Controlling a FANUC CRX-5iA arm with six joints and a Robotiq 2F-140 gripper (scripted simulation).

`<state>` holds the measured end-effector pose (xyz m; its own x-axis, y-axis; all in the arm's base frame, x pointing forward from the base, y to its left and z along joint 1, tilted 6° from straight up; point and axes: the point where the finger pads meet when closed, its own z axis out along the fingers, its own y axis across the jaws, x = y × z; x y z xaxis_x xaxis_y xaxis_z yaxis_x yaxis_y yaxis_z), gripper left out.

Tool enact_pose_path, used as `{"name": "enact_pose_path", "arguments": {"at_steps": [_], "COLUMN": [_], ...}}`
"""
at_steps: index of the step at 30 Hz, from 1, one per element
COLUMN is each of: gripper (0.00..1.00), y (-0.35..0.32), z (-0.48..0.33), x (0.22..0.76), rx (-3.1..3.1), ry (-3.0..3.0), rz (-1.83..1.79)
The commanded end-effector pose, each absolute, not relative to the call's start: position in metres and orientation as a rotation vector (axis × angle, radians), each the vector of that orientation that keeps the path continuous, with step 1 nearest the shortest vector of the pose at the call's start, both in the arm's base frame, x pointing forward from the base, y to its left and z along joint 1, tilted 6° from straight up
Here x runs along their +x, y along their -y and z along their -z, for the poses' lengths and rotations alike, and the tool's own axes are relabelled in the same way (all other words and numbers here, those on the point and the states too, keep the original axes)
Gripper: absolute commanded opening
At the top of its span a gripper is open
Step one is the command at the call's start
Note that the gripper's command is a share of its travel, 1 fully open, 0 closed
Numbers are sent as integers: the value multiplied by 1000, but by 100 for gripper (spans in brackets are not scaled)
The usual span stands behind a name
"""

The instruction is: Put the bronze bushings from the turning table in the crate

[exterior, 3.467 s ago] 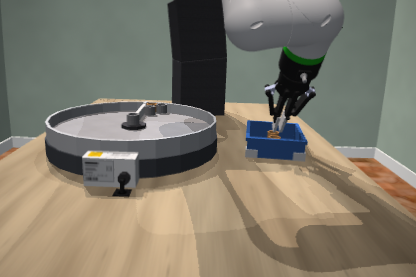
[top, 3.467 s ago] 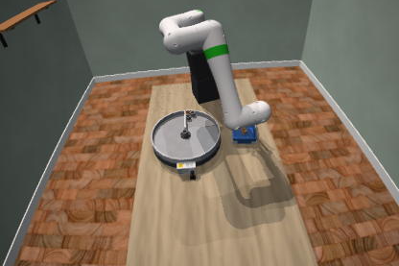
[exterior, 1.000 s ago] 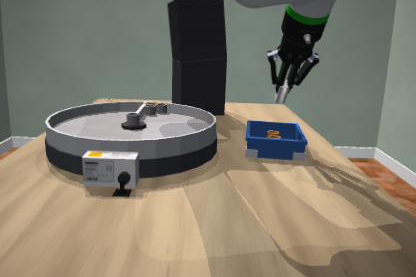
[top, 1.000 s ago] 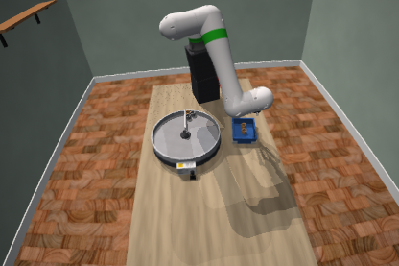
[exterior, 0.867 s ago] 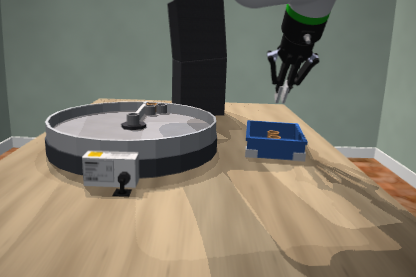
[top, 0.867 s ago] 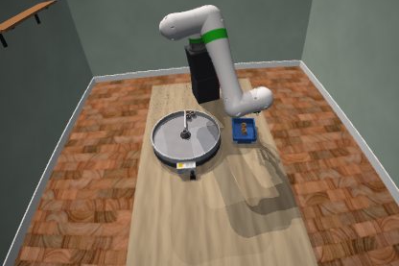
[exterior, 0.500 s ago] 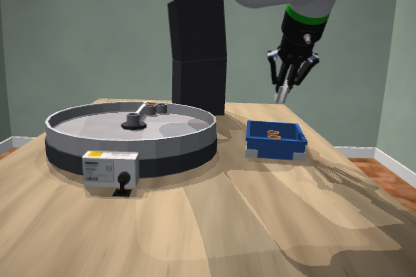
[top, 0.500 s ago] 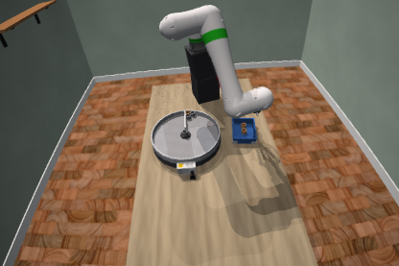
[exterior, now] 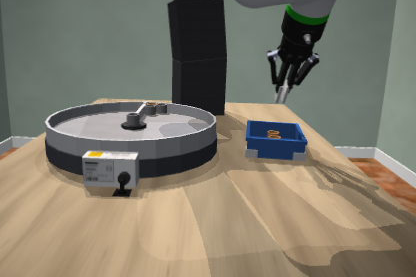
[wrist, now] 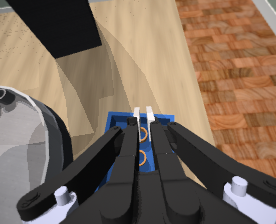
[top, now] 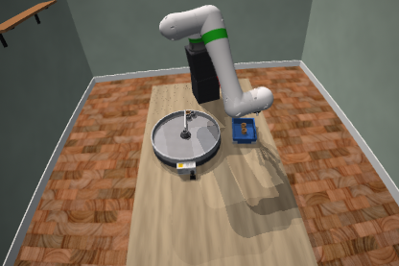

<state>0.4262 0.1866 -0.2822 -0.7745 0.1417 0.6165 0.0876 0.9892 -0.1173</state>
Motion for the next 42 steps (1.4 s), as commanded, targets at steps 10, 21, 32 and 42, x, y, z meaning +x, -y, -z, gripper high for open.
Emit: {"name": "enact_pose_path", "arguments": {"at_steps": [10, 21, 32, 42], "gripper": [7, 7, 7, 6], "y": [-187, -187, -187, -171], "z": [282, 282, 282, 281], "x": [426, 426, 426, 421], "rx": [-159, -159, -159, -170], "ry": [2461, 2461, 2461, 2461], "rz": [-107, -107, -107, -103]}}
